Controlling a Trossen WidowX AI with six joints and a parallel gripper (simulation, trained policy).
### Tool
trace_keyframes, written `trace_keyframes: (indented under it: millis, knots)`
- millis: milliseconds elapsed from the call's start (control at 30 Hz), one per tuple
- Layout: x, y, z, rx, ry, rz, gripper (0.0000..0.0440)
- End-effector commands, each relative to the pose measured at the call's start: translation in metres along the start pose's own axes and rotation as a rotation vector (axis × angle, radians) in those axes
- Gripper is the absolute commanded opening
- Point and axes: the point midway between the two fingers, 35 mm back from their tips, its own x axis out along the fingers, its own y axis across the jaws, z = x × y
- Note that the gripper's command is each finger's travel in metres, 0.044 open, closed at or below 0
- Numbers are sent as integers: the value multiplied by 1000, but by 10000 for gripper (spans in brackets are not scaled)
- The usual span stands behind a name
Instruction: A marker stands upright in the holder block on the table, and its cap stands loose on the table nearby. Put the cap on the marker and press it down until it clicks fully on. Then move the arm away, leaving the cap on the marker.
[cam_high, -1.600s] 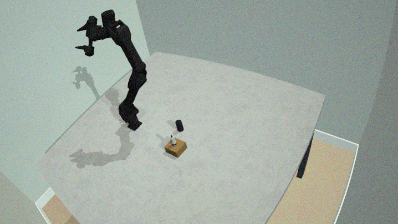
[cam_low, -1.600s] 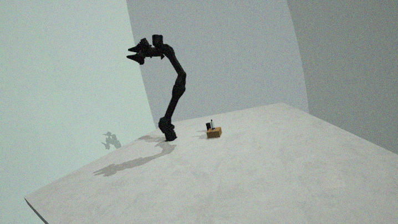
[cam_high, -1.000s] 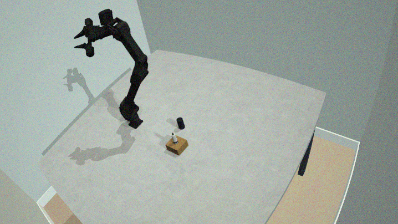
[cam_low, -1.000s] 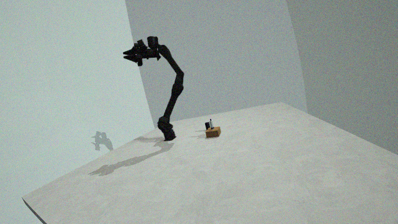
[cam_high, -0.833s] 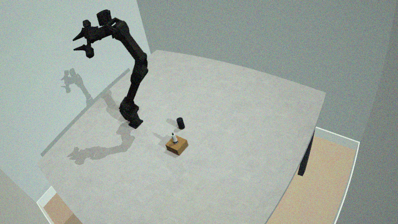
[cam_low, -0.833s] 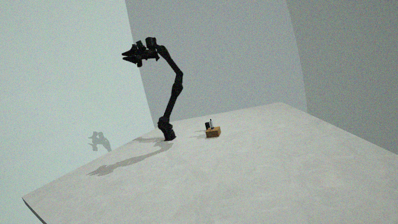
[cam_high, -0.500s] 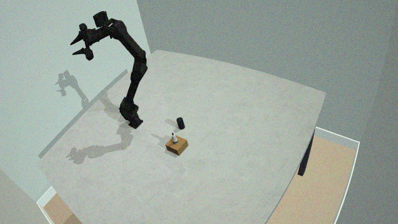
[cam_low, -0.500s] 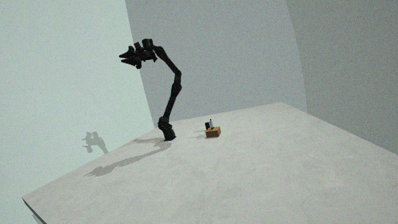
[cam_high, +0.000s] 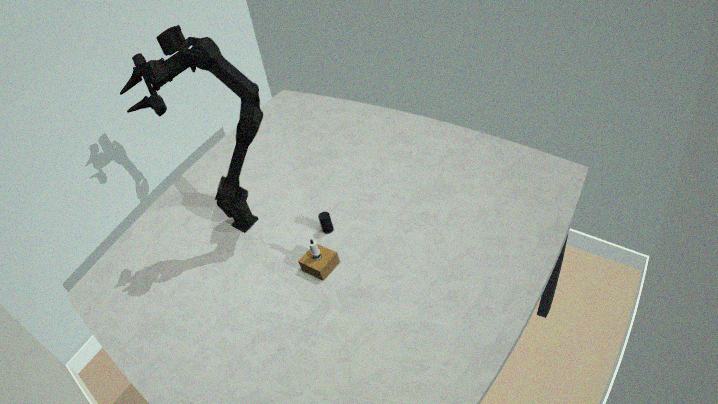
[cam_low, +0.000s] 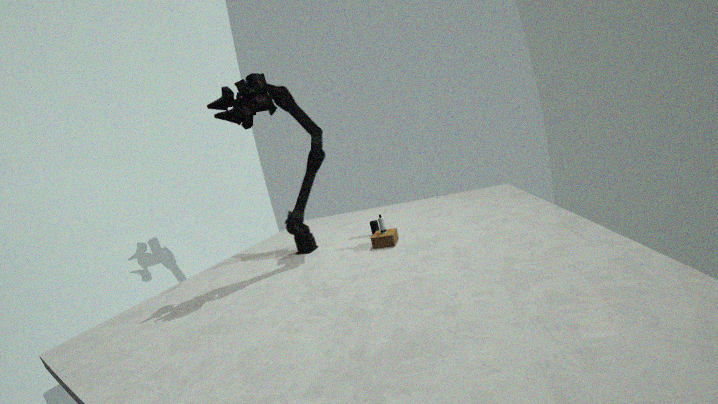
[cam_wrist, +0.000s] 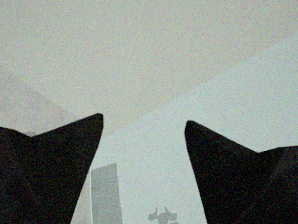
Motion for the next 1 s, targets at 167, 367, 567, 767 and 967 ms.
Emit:
trace_keyframes:
  millis: [167, 367, 567, 767, 967]
  knots:
    - [19, 14, -3, -11, -24, 105, 289]
    - [30, 25, -2, -20, -47, 169, 293]
    - [40, 36, 1, -32, -69, 233, 296]
    - [50, 48, 3, -44, -90, 296, 297]
    - [59, 61, 7, -58, -109, 358, 297]
